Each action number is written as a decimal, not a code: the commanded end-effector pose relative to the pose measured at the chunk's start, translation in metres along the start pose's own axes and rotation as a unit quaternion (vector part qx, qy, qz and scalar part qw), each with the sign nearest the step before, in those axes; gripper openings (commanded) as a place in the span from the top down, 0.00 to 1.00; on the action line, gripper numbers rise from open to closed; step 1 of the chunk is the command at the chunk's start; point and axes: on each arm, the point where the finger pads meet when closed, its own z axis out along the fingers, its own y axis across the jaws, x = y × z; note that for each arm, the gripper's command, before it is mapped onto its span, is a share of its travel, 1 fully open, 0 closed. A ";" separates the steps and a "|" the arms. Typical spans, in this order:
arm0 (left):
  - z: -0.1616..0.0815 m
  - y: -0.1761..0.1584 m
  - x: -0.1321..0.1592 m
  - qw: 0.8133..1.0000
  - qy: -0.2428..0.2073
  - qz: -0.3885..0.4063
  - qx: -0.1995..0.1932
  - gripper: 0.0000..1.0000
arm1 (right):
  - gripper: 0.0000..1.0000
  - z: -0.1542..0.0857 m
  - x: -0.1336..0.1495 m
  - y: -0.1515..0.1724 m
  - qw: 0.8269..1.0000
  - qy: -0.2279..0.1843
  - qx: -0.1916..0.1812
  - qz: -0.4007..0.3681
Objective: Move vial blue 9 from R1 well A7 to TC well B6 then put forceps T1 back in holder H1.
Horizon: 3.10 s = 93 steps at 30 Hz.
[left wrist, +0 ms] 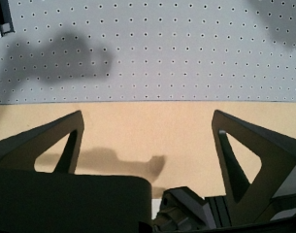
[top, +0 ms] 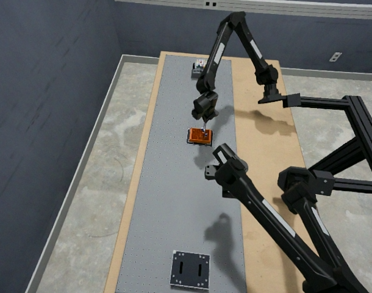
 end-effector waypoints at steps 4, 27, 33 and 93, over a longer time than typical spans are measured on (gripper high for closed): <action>-0.005 0.002 -0.006 1.000 -0.003 -0.007 0.002 0.00 | 0.89 -0.014 -0.010 -0.007 1.000 -0.009 -0.001 0.016; -0.005 0.002 -0.006 1.000 -0.003 -0.007 0.002 0.00 | 0.89 -0.021 -0.005 -0.004 1.000 -0.002 -0.001 0.012; -0.005 0.002 -0.006 1.000 -0.003 -0.007 0.002 0.00 | 0.89 -0.039 -0.013 -0.005 1.000 -0.018 0.002 0.016; -0.005 0.002 -0.006 1.000 -0.003 -0.007 0.002 0.00 | 0.93 -0.035 -0.008 0.000 1.000 -0.003 0.001 0.011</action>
